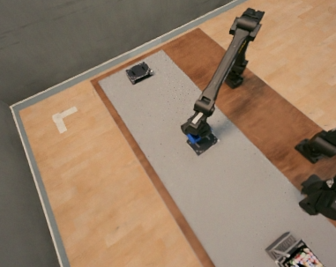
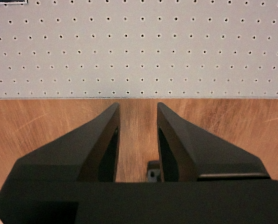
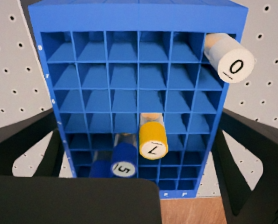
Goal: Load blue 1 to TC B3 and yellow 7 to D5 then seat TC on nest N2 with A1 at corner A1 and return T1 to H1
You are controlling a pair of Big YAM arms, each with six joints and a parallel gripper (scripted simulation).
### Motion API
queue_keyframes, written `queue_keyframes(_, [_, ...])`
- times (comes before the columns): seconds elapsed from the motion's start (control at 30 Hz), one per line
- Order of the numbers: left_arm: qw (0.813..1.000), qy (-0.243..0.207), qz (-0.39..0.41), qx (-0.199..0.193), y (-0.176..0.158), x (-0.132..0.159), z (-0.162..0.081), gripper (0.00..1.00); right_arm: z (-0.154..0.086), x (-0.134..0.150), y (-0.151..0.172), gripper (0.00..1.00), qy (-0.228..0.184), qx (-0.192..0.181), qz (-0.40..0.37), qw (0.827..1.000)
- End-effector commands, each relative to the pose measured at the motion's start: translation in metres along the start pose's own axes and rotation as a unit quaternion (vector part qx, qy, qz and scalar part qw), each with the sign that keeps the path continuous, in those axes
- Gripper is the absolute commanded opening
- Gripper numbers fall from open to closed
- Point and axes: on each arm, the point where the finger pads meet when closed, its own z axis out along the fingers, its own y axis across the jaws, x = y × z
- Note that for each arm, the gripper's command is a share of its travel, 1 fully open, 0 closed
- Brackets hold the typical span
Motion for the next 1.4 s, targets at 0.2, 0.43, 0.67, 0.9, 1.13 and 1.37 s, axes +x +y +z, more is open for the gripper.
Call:
queue_keyframes(0.2, [1.0,0.006,0.003,0.001,-0.005,0.003,0.002,0.24,-0.014,-0.009,-0.019,0.0,-0.018,-0.008,-0.002,1.0])
queue_keyframes(0.43, [1.0,0.006,0.003,0.001,-0.005,0.003,0.002,0.24,-0.014,-0.01,-0.029,0.0,-0.018,-0.007,-0.002,1.0])
queue_keyframes(0.67, [1.0,0.006,0.003,0.001,-0.005,0.003,0.002,0.24,-0.014,-0.01,-0.041,0.0,-0.017,-0.006,-0.002,1.0])
queue_keyframes(0.9, [1.0,0.006,0.003,0.001,-0.005,0.003,0.002,0.24,-0.014,-0.012,-0.049,0.0,-0.018,-0.006,-0.002,1.0])
queue_keyframes(1.13, [1.0,0.006,0.003,0.001,-0.005,0.003,0.002,0.24,-0.014,-0.012,-0.061,0.0,-0.016,-0.005,-0.002,1.0])
queue_keyframes(1.37, [1.0,0.006,0.003,0.001,-0.005,0.003,0.002,0.24,-0.013,-0.014,-0.069,0.0,-0.018,-0.006,-0.002,1.0])
